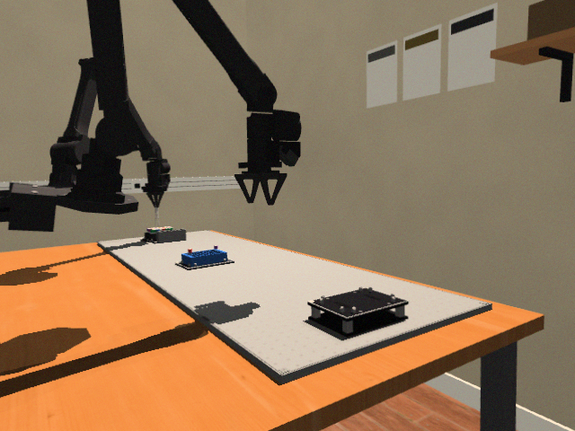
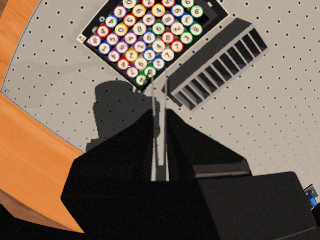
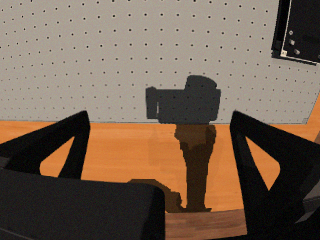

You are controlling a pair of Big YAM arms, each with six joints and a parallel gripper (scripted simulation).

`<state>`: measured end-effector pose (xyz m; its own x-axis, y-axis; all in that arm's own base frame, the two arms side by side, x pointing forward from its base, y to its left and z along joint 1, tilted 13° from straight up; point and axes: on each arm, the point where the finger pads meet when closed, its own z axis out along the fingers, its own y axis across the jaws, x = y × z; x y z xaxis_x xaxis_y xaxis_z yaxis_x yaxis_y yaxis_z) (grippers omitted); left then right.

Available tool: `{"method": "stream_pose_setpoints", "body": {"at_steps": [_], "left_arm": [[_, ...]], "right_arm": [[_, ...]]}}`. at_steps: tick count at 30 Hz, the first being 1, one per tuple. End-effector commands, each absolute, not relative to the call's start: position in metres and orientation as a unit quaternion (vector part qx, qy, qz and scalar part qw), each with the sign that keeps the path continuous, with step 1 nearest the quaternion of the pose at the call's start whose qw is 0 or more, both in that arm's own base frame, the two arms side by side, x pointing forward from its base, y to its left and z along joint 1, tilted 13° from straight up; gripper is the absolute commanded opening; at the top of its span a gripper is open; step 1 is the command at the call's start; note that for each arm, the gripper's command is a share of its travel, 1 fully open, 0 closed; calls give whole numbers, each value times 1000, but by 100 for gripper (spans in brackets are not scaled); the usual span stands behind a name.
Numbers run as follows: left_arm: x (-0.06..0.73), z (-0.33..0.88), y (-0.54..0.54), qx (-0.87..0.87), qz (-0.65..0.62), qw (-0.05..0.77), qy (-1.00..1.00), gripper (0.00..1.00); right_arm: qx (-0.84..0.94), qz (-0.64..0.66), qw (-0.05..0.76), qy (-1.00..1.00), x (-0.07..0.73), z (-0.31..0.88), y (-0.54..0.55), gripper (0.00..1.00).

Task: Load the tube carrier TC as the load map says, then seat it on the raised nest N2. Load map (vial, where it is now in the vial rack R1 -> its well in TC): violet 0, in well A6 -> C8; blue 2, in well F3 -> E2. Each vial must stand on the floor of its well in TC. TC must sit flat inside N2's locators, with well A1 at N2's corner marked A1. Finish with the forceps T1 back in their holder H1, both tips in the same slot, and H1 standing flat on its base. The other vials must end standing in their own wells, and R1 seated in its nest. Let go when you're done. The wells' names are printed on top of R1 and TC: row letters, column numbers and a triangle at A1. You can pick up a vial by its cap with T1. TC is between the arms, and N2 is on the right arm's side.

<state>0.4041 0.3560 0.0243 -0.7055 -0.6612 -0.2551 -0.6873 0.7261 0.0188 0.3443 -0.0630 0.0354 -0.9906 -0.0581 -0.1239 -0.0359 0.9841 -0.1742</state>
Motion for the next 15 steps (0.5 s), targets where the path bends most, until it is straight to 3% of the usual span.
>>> {"method": "stream_pose_setpoints", "body": {"at_steps": [1,15], "left_arm": [[403,14,358,-363,58,114,923,10],[403,11,359,-364,59,114,923,11]], "right_arm": [[-11,-91,104,990,375,60,-68,100],[-11,-91,104,990,375,60,-68,100]]}}
